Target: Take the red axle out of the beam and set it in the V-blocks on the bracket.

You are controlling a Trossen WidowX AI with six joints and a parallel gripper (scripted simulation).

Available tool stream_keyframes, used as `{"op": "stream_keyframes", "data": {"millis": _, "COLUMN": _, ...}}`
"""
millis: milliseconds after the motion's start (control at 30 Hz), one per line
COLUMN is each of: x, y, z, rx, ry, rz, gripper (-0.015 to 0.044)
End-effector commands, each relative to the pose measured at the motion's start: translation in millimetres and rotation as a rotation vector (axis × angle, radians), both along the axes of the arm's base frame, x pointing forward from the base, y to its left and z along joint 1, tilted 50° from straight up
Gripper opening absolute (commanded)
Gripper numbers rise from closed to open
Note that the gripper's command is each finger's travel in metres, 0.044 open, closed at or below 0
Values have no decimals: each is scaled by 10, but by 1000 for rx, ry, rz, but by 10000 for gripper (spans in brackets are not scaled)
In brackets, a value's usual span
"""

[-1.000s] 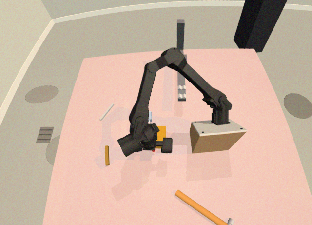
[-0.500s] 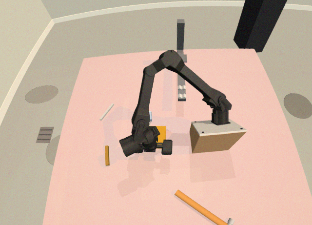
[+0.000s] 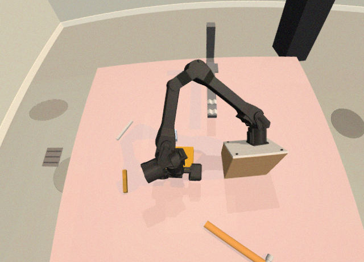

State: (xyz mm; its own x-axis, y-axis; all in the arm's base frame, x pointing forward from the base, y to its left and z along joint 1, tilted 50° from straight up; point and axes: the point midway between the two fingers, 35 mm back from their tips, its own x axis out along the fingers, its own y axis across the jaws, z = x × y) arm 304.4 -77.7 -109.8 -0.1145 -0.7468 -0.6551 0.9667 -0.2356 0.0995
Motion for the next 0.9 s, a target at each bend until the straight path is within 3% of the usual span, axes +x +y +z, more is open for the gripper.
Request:
{"op": "stream_keyframes", "data": {"millis": 0, "x": 1, "y": 1, "z": 1, "rx": 0, "ry": 0, "rz": 0, "gripper": 335}}
{"op": "stream_keyframes", "data": {"millis": 367, "x": 1, "y": 1, "z": 1, "rx": 0, "ry": 0, "rz": 0, "gripper": 46}}
{"op": "stream_keyframes", "data": {"millis": 600, "x": 1, "y": 1, "z": 1, "rx": 0, "ry": 0, "rz": 0, "gripper": 0}}
{"op": "stream_keyframes", "data": {"millis": 867, "x": 23, "y": 35, "z": -37, "rx": 1, "ry": 0, "rz": 0, "gripper": 0}}
